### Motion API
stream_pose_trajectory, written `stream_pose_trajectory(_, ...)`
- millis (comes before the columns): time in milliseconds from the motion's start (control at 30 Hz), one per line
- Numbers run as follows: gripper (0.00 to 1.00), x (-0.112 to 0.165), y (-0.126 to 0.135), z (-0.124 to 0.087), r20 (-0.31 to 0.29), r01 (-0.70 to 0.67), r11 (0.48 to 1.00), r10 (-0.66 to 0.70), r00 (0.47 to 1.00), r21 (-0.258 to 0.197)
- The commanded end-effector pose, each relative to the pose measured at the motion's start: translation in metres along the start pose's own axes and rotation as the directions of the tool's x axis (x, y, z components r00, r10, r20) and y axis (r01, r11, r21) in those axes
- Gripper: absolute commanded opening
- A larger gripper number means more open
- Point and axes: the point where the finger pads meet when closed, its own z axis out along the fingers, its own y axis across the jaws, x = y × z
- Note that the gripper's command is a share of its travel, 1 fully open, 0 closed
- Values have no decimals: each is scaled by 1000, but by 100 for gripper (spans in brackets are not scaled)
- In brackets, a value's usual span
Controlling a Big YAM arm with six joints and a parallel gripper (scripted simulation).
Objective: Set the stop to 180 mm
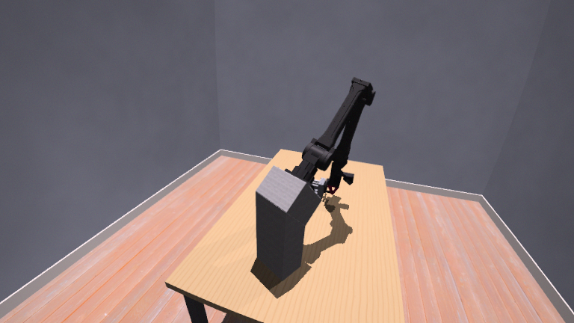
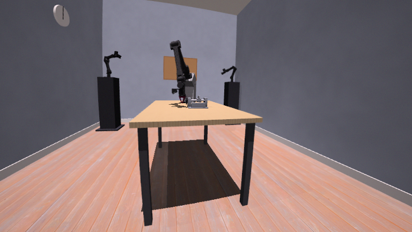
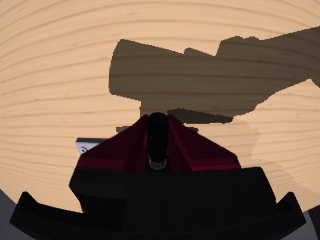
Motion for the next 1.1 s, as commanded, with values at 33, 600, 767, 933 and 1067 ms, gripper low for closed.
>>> stream_pose_trajectory(33, 6, -10, -13, -10, 18, -4, 1000, 4, 1000, 17)
stream_pose_trajectory(600, 6, -7, -19, -29, 14, -12, 1000, 12, 1000, 15)
stream_pose_trajectory(767, 6, 1, -14, -38, 2, -5, 1000, 5, 1000, 10)
stream_pose_trajectory(933, 6, 0, -12, -45, 3, -6, 1000, 6, 1000, 10)
stream_pose_trajectory(1067, 6, -3, -12, -46, 8, -7, 1000, 7, 1000, 12)
